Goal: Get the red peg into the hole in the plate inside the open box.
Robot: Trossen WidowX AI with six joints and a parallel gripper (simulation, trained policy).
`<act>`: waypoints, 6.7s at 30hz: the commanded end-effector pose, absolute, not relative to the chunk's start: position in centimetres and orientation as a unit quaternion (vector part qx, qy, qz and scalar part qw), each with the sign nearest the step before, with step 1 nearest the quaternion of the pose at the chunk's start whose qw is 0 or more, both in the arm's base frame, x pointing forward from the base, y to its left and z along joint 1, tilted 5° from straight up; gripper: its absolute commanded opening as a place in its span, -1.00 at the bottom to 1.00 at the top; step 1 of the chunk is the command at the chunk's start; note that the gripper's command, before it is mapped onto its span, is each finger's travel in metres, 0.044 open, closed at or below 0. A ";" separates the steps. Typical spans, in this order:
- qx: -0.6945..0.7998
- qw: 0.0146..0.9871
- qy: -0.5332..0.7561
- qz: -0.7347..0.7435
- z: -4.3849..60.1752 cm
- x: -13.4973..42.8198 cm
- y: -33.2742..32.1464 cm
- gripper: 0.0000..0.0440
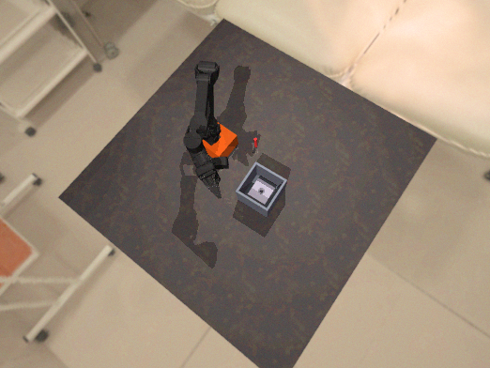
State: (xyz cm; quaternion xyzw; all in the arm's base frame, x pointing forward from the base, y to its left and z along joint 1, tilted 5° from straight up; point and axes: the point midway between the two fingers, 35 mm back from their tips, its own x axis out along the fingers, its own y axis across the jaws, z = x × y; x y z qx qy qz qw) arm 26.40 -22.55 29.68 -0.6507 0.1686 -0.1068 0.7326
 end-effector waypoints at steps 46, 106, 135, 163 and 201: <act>0.056 0.980 0.192 0.003 30.3 31.6 -4.7 1.00; 0.502 0.545 0.606 -0.291 16.3 16.5 13.6 0.99; 0.391 0.535 0.603 -0.444 7.9 14.2 13.7 1.00; 0.381 0.567 0.570 -0.457 -1.2 15.3 13.0 0.50; 0.470 0.584 0.557 -0.358 3.0 21.0 17.6 -1.00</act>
